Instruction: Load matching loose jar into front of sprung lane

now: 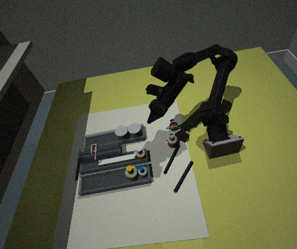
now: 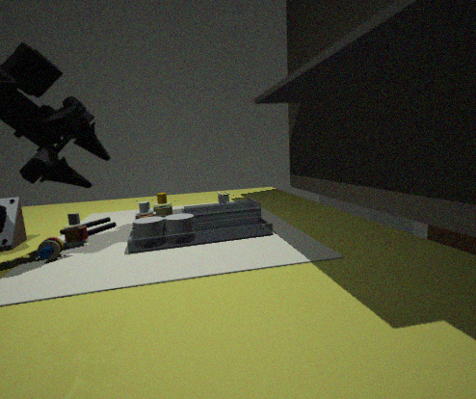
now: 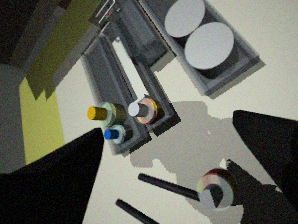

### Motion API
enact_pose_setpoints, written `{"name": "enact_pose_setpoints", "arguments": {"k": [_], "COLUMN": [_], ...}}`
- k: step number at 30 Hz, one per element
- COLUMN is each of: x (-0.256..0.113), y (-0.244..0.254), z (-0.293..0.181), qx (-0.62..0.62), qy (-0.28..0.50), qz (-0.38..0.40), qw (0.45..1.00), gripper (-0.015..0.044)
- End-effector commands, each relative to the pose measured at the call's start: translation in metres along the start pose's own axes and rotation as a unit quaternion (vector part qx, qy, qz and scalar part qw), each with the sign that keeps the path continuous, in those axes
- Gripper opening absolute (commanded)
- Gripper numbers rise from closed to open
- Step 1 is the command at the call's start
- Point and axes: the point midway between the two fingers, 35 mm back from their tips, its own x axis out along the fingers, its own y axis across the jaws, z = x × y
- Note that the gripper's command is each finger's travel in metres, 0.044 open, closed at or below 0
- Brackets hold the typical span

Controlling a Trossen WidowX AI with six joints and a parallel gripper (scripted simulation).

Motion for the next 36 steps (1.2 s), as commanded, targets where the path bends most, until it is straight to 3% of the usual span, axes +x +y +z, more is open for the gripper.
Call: {"name": "enact_pose_setpoints", "arguments": {"k": [1,11,19,24,36], "x": [0.008,0.002,0.001,0.025,0.038], "y": [0.006,0.001,0.002,-0.016,-0.025], "z": [-0.032,-0.071,-0.072,-0.087,-0.095], "qx": [-0.079,-0.218,-0.223,-0.223,-0.223], "qy": [0.121,0.307,0.313,0.312,0.312], "qz": [-0.056,-0.213,-0.220,-0.220,-0.221], "qw": [0.988,0.902,0.897,0.897,0.897], "gripper": [0.0440,0.0440,0.0440,0.0440,0.0440]}}
